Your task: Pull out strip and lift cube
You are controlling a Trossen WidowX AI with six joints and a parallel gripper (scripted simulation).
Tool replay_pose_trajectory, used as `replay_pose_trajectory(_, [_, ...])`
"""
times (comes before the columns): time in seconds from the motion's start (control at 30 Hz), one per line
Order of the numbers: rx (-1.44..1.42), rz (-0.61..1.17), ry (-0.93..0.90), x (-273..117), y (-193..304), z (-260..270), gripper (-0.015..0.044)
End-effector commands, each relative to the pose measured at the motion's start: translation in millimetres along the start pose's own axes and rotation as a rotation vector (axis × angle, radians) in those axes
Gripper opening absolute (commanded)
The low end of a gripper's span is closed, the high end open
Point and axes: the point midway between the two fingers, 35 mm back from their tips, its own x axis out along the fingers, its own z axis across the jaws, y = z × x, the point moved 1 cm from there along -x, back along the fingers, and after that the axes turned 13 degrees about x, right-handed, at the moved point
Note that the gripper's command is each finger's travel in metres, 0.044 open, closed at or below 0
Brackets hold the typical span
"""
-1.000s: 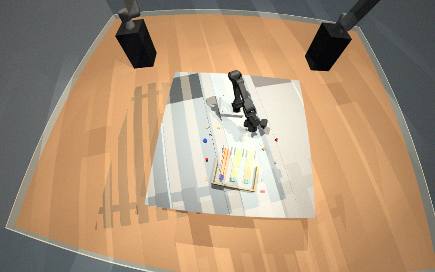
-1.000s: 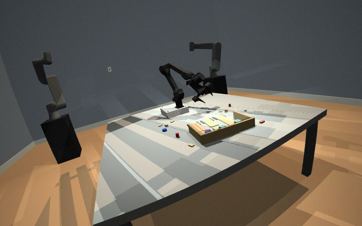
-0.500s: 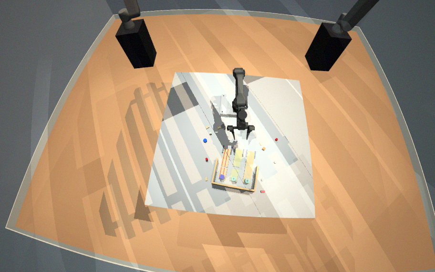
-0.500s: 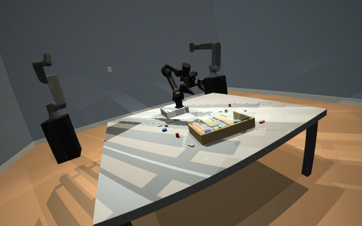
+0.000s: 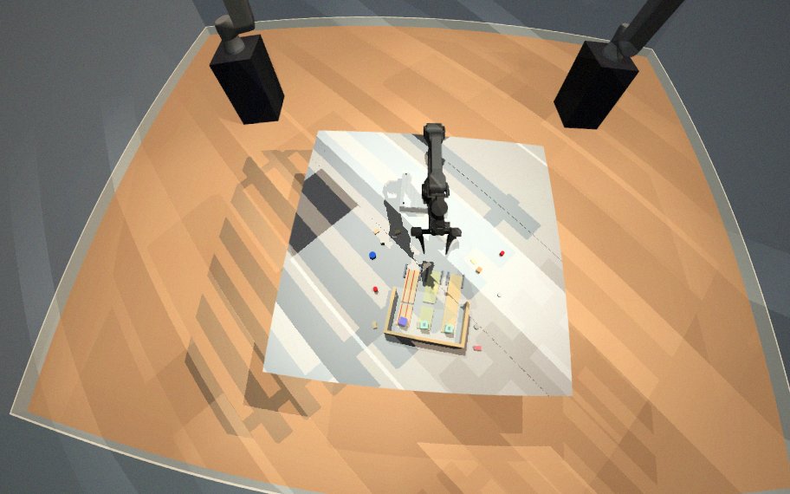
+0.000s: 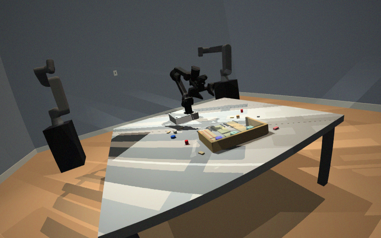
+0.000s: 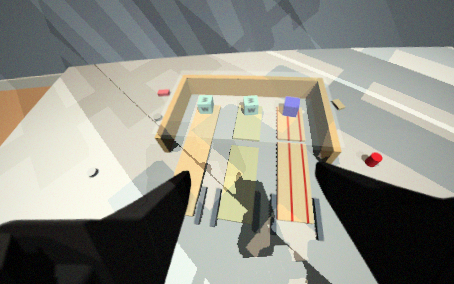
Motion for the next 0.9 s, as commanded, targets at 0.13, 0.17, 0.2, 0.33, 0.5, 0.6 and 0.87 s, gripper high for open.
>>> replay_pose_trajectory(0.13, [0.030, 0.101, 0.005, 13, -3, 10, 0.0295])
replay_pose_trajectory(0.17, [0.043, 0.143, 0.008, 19, -3, 14, 0.0269])
replay_pose_trajectory(0.2, [0.056, 0.185, 0.012, 25, -3, 19, 0.0243])
replay_pose_trajectory(0.33, [0.102, 0.352, 0.039, 48, 0, 37, 0.0138])
replay_pose_trajectory(0.5, [0.145, 0.552, 0.104, 79, 10, 58, 0.0006])
replay_pose_trajectory(0.6, [0.164, 0.667, 0.156, 97, 21, 70, 0.0000])
replay_pose_trajectory(0.87, [0.185, 0.898, 0.301, 132, 56, 94, 0.0000])
